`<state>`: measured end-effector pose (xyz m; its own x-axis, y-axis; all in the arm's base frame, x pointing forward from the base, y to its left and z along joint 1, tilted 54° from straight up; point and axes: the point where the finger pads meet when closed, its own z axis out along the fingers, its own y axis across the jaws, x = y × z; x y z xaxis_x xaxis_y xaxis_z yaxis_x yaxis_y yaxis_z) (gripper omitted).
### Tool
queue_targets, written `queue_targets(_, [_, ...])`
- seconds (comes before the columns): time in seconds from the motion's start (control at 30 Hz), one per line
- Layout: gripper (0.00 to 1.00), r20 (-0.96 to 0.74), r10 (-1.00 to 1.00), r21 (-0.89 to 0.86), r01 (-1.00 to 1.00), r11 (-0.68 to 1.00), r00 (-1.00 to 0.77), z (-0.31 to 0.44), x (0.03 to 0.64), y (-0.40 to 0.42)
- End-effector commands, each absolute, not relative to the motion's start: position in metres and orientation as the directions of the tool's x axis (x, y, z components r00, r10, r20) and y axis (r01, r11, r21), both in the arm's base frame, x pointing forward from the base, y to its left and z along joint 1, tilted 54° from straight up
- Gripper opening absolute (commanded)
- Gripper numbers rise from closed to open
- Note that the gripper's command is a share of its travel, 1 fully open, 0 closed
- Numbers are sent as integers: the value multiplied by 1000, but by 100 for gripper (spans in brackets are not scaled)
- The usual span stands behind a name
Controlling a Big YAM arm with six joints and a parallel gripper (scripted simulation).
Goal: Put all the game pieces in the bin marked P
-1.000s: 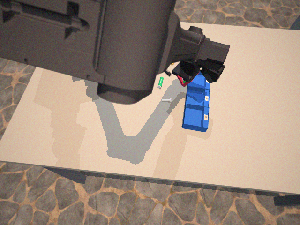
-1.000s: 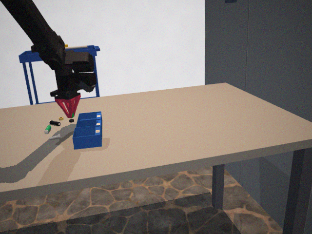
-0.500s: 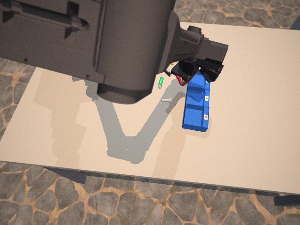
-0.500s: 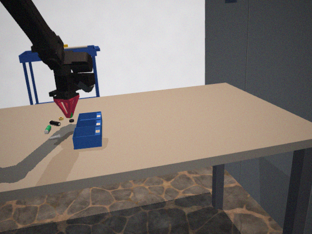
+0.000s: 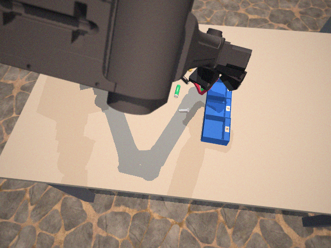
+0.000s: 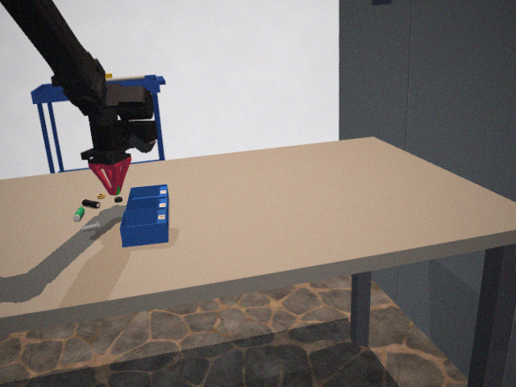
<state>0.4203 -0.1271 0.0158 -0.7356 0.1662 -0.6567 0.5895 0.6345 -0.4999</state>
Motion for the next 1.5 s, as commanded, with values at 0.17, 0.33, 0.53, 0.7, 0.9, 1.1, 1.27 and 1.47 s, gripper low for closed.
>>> queue_targets(0.17, [11,-664,146,-494,578,650,-733,21,426,-116])
queue_targets(0.33, [11,-664,146,-494,578,650,-733,21,426,-116])
queue_targets(0.53, [11,-664,146,-494,578,650,-733,21,426,-116])
queue_targets(0.7, [11,-664,146,-494,578,650,-733,22,426,-116])
queue_targets(0.9, [11,-664,146,-494,578,650,-733,22,426,-116])
queue_targets(1.1, [11,-671,155,-488,588,645,-725,26,424,-121])
queue_targets(1.27, [11,-667,153,-492,585,644,-729,31,431,-125])
queue_targets(1.47, [11,-505,-30,-657,362,661,-862,60,453,-135])
